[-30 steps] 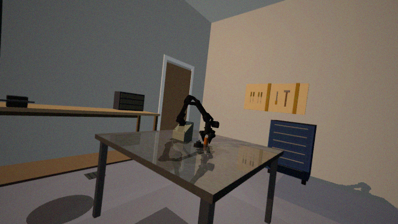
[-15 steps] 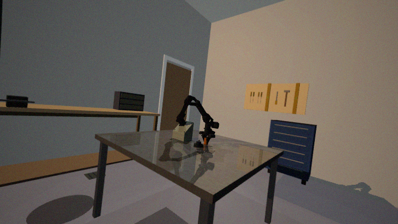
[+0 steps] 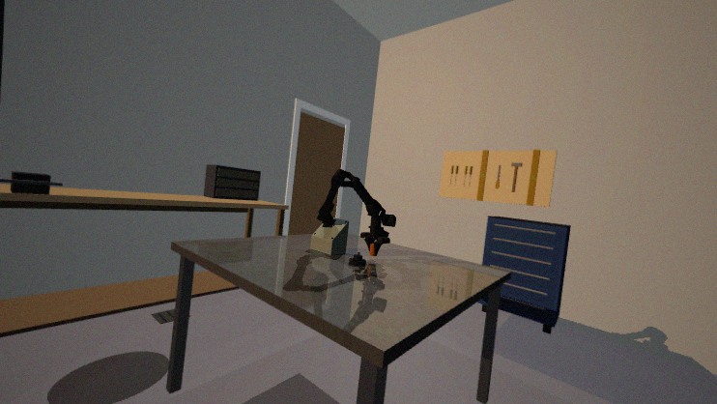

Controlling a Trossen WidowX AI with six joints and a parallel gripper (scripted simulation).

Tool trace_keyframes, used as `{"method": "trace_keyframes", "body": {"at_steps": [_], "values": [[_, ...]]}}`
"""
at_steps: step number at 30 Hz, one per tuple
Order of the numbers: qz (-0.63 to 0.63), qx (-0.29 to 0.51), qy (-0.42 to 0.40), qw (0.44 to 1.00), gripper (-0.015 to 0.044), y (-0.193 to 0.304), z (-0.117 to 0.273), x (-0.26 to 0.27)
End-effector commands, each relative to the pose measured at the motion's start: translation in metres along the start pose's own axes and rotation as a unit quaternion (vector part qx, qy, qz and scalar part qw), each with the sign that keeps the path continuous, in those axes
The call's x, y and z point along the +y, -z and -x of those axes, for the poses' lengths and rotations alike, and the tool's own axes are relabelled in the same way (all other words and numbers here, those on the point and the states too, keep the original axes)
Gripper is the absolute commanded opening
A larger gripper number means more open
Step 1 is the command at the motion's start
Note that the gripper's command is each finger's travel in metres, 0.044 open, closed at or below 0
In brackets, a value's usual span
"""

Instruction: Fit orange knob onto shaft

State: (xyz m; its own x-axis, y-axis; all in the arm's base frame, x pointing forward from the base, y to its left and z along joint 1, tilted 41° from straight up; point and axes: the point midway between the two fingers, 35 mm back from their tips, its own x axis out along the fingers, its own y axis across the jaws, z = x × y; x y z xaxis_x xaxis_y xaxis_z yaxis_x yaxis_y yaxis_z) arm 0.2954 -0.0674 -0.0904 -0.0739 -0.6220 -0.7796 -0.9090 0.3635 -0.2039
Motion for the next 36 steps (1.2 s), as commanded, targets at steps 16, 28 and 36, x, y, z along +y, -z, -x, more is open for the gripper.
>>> {"method": "trace_keyframes", "body": {"at_steps": [16,28,36], "values": [[-0.012,0.013,-0.006,1.000,0.0000,0.000,0.113,0.005],[-0.007,0.015,0.065,0.998,0.0000,-0.007,0.124,0.013],[-0.005,0.015,0.153,0.988,0.0000,-0.016,0.141,0.024]]}}
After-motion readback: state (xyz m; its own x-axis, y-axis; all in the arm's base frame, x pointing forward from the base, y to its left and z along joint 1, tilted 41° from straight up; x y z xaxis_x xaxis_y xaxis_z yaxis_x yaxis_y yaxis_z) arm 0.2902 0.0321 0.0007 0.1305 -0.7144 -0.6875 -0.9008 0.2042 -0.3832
